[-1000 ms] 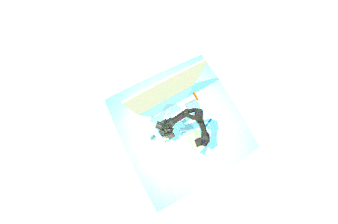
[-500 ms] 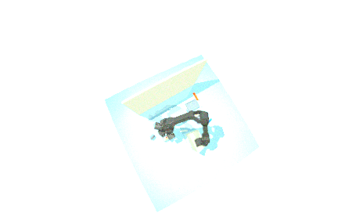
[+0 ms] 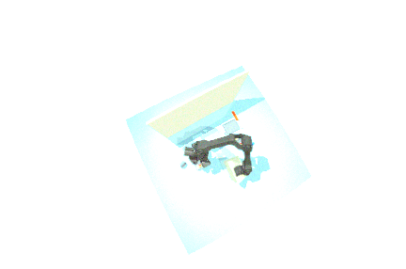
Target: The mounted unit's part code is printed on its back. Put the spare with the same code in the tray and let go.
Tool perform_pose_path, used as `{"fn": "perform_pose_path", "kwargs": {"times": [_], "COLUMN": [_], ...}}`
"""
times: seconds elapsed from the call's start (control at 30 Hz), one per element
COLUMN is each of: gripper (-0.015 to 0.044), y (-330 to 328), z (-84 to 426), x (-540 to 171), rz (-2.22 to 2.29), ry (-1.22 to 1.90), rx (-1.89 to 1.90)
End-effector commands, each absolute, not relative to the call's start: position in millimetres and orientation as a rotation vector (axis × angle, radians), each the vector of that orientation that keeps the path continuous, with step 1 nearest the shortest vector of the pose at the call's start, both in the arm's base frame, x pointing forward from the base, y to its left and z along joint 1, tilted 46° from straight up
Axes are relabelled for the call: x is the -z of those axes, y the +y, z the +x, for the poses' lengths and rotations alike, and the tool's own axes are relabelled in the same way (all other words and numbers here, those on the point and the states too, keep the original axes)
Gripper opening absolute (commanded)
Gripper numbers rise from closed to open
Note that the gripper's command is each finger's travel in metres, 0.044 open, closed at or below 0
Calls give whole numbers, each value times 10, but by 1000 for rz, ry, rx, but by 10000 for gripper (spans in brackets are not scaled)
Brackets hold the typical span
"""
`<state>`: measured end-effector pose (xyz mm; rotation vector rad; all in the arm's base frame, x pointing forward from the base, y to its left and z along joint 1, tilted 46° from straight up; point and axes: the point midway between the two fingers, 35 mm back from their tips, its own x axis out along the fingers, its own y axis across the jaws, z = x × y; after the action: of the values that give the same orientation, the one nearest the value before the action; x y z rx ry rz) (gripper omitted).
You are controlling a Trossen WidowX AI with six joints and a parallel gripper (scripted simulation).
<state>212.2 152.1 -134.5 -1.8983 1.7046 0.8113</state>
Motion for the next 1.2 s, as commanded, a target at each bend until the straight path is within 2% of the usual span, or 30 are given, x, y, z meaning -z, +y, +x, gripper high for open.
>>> {"fn": "perform_pose_path", "kwargs": {"times": [0.0, 0.23, 0.5, 1.17], "gripper": [0, 0, 0, 0], "y": [1786, 1849, 1680, 725], "z": [2151, 2156, 2573, 3403], "x": [1114, 1035, 681, -407], "rz": [-1879, -1878, -1863, -1865], "ry": [1684, 1683, 1657, 1625], "rx": [-806, -806, -845, -855]}}
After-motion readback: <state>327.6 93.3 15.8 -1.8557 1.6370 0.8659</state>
